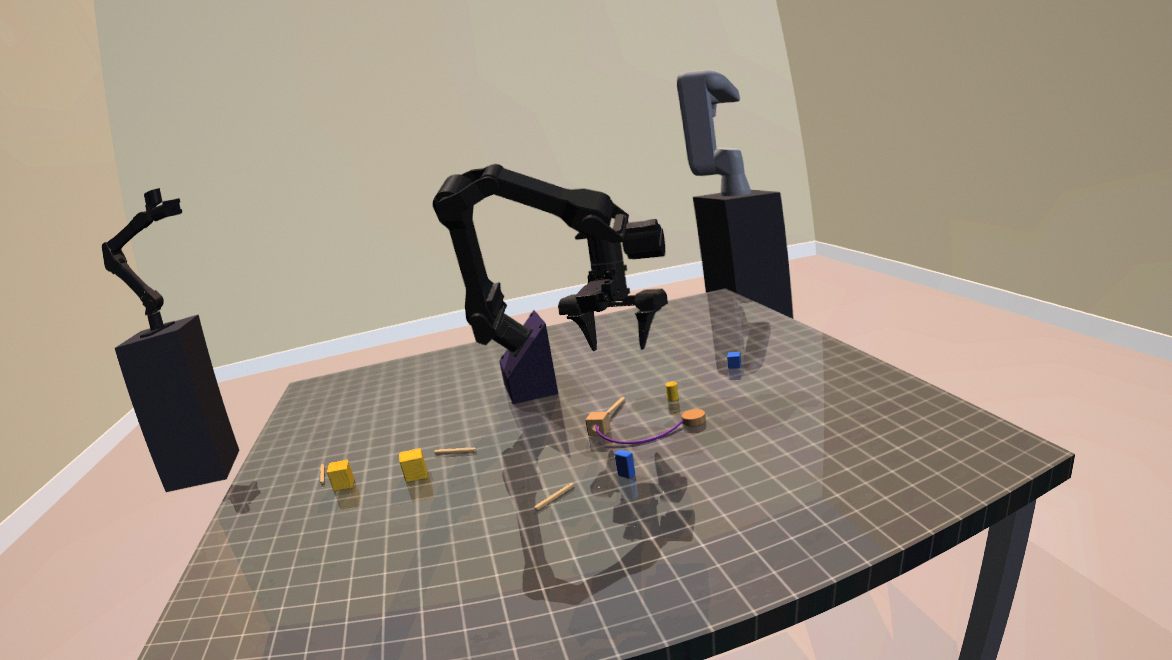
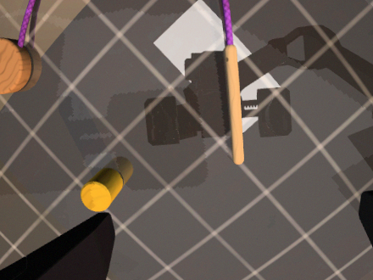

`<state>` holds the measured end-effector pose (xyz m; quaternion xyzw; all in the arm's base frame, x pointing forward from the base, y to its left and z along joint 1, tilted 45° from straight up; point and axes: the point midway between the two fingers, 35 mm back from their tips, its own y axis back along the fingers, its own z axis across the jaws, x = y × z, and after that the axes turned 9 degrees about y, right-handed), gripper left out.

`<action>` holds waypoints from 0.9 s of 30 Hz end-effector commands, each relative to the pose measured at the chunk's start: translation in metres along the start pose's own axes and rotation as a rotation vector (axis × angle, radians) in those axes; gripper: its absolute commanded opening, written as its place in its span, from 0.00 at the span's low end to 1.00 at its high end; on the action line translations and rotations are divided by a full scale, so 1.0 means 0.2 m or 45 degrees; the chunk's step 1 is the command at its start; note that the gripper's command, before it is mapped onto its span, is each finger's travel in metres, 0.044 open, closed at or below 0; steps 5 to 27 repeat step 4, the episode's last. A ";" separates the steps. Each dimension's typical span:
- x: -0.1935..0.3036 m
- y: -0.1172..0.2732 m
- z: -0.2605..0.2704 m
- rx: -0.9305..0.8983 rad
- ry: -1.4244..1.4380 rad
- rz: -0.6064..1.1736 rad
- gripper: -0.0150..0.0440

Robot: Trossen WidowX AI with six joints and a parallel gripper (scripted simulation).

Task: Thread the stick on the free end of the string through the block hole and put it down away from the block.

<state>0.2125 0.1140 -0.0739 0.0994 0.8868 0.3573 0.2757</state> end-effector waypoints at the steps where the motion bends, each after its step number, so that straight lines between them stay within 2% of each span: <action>1: 0.00 0.00 0.00 -0.001 0.000 0.000 1.00; 27: 0.00 0.00 0.00 -0.001 0.000 0.000 1.00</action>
